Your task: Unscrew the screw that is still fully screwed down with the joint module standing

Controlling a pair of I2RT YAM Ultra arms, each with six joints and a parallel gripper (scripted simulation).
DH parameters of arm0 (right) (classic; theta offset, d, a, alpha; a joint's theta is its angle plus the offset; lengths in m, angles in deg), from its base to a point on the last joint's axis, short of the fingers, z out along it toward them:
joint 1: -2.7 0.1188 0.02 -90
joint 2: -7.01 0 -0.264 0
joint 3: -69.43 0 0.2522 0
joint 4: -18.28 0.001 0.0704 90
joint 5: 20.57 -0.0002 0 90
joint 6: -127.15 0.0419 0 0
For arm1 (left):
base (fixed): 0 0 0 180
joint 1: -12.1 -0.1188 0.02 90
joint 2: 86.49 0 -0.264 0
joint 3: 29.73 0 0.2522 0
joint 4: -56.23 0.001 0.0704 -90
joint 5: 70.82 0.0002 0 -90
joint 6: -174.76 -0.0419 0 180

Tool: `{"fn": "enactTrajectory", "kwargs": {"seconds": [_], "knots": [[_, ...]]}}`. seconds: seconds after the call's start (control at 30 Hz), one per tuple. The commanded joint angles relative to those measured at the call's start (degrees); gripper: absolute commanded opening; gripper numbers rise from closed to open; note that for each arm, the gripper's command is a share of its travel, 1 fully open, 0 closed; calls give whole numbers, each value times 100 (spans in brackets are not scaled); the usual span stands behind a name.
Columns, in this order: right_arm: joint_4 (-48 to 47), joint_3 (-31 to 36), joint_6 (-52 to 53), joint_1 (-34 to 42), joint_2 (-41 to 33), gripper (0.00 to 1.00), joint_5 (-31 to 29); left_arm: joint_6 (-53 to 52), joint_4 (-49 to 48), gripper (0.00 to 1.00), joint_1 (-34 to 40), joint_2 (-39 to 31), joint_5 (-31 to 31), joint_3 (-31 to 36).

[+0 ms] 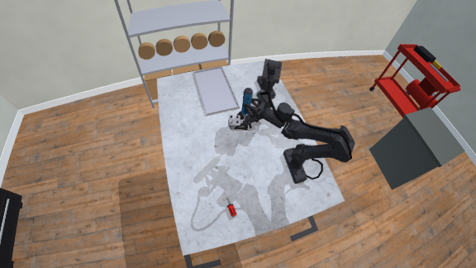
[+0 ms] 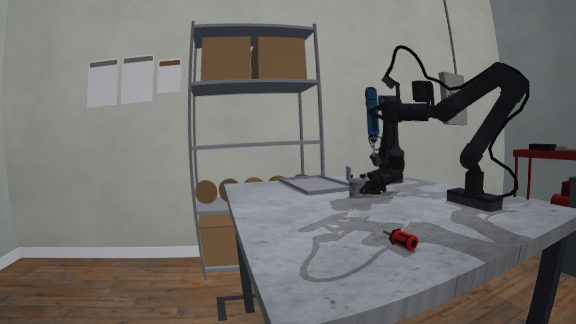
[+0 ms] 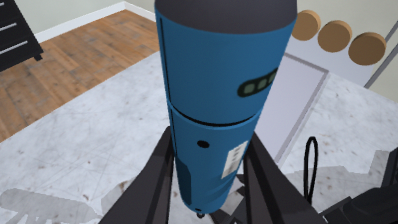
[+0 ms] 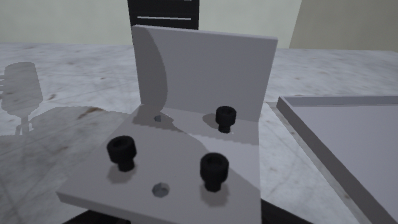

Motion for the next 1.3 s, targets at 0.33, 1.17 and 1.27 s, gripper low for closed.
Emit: {"fn": "enactTrajectory", "kwargs": {"seconds": [0.33,1.17,1.27], "knots": [[-11,-15,6,-5,-34,59,-4,-43,-345,42,38,-293,-41,-80],[-11,-15,6,-5,-34,59,-4,-43,-21,42,36,-456,-36,-259],[-11,-15,6,-5,-34,59,-4,-43,89,42,36,-495,-37,-331]]}}
